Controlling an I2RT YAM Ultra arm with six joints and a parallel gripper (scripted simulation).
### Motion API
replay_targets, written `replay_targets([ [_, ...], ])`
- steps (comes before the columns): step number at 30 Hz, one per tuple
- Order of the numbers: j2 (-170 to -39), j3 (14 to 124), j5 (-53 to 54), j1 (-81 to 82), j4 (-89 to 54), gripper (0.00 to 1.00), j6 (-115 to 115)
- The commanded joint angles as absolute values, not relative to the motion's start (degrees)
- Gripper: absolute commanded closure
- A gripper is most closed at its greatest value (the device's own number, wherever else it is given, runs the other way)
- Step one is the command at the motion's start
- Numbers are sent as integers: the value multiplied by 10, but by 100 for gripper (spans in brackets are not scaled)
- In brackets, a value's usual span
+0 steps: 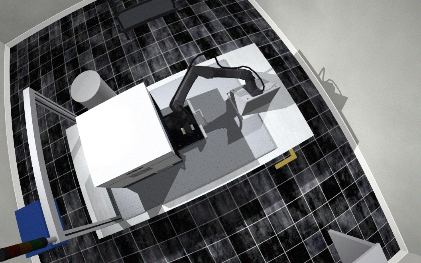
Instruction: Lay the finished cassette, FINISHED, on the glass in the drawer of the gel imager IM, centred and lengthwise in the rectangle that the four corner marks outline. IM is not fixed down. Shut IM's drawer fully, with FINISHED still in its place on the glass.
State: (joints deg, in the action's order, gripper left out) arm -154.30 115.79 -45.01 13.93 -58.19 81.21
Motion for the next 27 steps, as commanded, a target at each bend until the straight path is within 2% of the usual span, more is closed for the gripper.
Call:
replay_targets([
  [1, -1540, 1175, -447, 154, -578, 100, 818],
  [27, -1546, 1156, -448, 144, -554, 100, 829],
])
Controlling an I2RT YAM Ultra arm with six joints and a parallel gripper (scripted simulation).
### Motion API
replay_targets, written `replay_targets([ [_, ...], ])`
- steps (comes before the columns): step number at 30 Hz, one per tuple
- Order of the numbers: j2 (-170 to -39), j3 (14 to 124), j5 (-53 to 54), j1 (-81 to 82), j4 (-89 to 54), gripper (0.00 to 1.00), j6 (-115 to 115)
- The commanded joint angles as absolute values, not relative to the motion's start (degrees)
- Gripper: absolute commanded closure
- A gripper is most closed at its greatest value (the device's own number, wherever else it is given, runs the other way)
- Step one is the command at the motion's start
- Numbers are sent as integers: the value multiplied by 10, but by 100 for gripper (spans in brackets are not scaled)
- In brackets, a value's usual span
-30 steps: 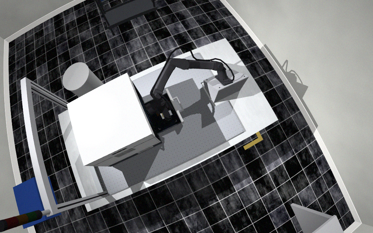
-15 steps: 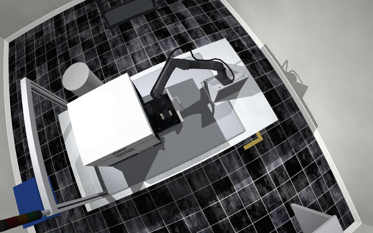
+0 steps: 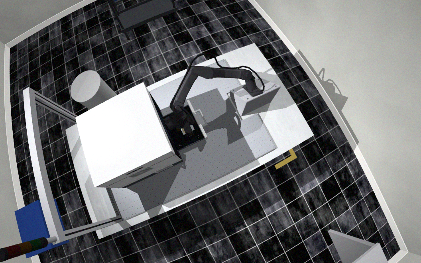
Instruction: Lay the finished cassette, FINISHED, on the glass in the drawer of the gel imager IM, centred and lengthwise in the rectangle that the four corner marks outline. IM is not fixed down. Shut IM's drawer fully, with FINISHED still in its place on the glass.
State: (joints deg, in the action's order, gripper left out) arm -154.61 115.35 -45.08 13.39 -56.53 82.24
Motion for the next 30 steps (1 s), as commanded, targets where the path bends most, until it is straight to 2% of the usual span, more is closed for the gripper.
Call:
replay_targets([
  [1, -1546, 1156, -448, 144, -554, 100, 829],
  [30, -1543, 1144, -447, 143, -549, 100, 830],
])
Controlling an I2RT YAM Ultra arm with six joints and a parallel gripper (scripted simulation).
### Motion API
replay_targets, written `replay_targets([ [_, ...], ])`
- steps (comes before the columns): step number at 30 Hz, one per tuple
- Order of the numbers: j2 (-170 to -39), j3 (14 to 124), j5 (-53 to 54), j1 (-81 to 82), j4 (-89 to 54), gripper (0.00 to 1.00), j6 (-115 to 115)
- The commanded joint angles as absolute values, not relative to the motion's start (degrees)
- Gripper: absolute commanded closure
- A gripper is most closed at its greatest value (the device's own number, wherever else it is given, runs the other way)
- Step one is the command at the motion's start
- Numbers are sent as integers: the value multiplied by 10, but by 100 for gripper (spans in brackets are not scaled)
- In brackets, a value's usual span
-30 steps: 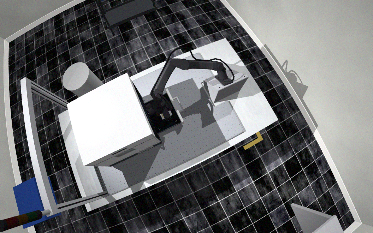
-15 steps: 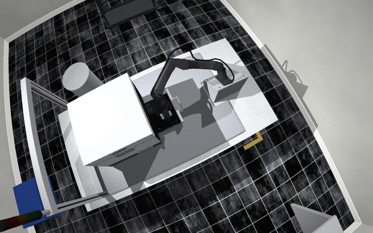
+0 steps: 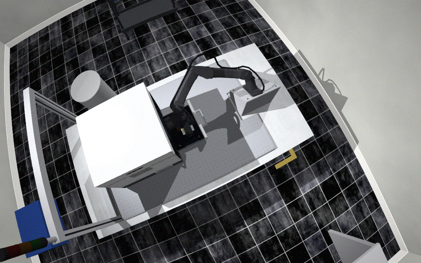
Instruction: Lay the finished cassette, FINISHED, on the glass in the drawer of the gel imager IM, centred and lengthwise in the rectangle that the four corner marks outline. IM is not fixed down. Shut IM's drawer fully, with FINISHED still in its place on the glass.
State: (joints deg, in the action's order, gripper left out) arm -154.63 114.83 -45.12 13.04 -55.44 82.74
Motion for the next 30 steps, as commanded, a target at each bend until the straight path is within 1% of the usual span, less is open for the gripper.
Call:
replay_targets([
  [1, -1542, 1144, -447, 143, -549, 100, 830],
  [30, -1538, 1149, -447, 144, -554, 100, 827],
])
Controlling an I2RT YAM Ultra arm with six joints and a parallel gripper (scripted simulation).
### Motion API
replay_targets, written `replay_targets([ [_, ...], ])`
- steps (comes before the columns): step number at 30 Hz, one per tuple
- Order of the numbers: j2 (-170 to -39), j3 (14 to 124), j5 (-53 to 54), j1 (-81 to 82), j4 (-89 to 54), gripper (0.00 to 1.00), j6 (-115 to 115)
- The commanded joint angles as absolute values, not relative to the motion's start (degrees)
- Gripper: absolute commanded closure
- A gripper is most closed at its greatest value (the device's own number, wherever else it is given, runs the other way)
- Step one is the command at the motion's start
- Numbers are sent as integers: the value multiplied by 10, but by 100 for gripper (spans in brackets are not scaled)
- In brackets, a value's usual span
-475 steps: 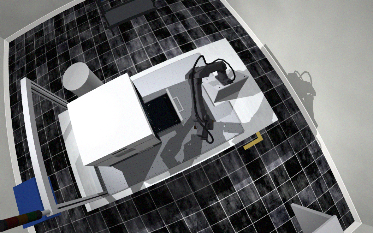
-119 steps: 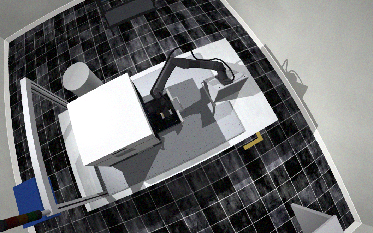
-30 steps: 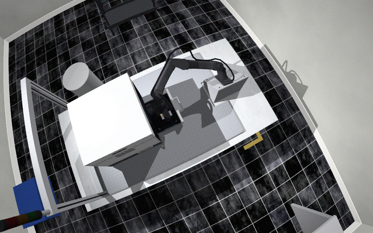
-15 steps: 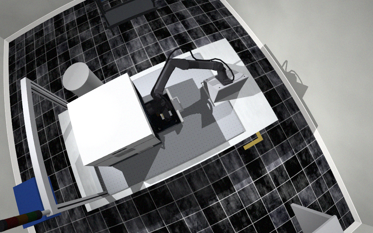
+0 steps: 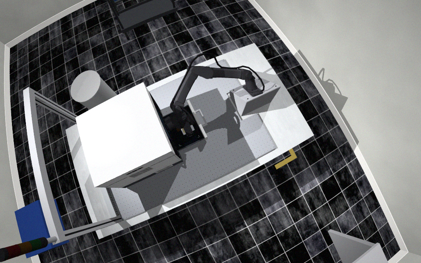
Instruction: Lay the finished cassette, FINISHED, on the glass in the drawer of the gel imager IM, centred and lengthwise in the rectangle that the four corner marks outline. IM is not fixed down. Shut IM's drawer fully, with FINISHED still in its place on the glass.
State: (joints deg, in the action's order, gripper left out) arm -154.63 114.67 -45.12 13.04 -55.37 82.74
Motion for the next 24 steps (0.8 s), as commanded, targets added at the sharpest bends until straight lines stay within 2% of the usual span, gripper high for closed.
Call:
replay_targets([
  [1, -1538, 1149, -447, 144, -555, 100, 827],
  [24, -1537, 1158, -447, 145, -561, 100, 825],
])
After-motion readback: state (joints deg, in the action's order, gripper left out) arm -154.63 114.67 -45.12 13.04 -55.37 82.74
